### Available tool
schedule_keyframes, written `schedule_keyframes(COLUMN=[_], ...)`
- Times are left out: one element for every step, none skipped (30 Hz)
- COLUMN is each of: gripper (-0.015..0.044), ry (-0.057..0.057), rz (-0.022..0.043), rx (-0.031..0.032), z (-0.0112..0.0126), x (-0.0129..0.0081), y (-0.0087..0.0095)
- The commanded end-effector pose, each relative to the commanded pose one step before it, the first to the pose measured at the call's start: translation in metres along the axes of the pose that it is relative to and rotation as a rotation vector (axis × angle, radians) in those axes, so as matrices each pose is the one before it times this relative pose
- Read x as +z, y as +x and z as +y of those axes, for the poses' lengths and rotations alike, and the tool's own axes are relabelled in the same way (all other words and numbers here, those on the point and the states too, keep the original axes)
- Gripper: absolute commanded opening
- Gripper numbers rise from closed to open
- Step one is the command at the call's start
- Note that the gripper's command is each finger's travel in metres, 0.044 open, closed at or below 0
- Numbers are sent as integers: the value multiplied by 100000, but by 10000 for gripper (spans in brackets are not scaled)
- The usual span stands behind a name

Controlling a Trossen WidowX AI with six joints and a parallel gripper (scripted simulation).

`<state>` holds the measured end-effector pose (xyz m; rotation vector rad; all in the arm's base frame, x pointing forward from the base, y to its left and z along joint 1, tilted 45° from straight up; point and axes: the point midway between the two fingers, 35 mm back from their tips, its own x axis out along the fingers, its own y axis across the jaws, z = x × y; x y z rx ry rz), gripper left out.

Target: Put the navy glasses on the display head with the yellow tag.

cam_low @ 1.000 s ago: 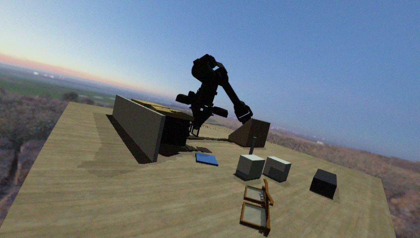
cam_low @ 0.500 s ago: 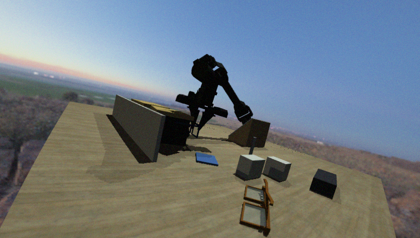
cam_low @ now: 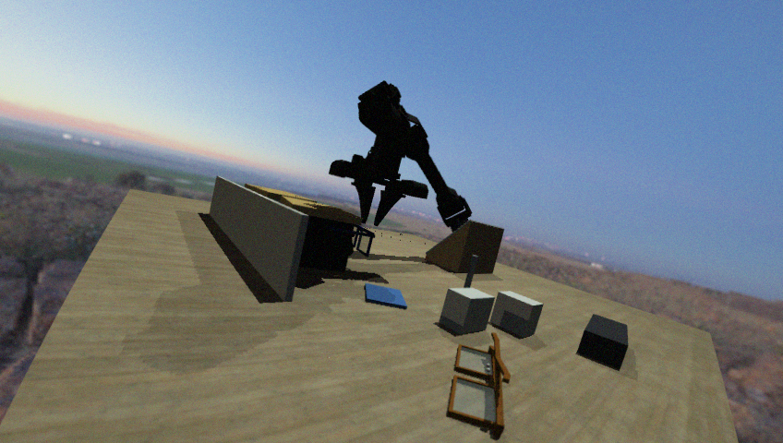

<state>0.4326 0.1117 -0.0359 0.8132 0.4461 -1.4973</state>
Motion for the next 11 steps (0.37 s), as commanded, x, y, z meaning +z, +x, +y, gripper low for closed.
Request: schedule_keyframes(gripper=[107,107,107,107,107,107,107,107,107,107,107], ry=[0,-19,-20,-18,-11,-3,0,-8,-16,-17,-19], rz=[-126,9,2,-7,-8,-4,0,10,19,15,9], rx=[-1222,-22,-25,-23,-14,-5,0,-8,-17,-20,-23], z=[-1304,-523,-613,-591,-375,-127,0,-159,-349,-404,-497], x=[-77,-10,4,19,19,8,0,-8,-14,-11,-5], y=[-211,-110,-116,-99,-57,-18,0,-84,-179,-202,-241])
